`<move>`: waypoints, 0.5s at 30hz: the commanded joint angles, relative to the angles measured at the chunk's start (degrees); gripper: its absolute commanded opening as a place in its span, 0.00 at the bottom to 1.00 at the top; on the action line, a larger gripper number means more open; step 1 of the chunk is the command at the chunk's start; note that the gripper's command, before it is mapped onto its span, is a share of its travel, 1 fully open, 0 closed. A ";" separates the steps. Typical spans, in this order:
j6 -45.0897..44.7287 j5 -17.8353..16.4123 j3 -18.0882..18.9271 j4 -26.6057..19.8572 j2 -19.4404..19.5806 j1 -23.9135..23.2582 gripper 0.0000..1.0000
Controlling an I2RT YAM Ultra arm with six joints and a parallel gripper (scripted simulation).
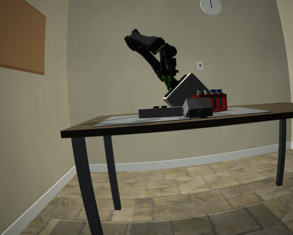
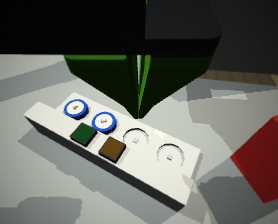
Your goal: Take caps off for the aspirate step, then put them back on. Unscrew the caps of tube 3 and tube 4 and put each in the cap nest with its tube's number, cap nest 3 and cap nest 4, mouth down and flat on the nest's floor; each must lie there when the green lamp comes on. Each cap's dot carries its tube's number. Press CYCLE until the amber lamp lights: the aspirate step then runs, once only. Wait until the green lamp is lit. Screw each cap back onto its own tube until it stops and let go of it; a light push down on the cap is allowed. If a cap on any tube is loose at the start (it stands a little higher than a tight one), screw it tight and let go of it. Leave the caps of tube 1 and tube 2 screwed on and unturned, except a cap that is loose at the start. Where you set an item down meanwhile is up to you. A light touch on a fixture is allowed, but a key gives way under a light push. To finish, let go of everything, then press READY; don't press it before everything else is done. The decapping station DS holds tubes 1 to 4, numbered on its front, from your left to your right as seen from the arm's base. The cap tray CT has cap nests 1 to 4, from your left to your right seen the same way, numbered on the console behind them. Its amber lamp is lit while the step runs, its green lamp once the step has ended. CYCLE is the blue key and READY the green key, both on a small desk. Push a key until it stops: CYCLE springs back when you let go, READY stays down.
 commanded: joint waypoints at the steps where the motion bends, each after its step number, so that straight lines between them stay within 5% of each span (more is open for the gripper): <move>1: 3.57 -0.26 2.96 1.12 4.10 2.44 0.00; 6: 6.86 -0.59 9.48 1.03 12.66 4.98 0.00; 8: 6.86 -0.59 9.48 1.03 12.66 4.98 0.00; 15: 10.69 -1.10 21.29 -0.93 24.95 7.97 0.00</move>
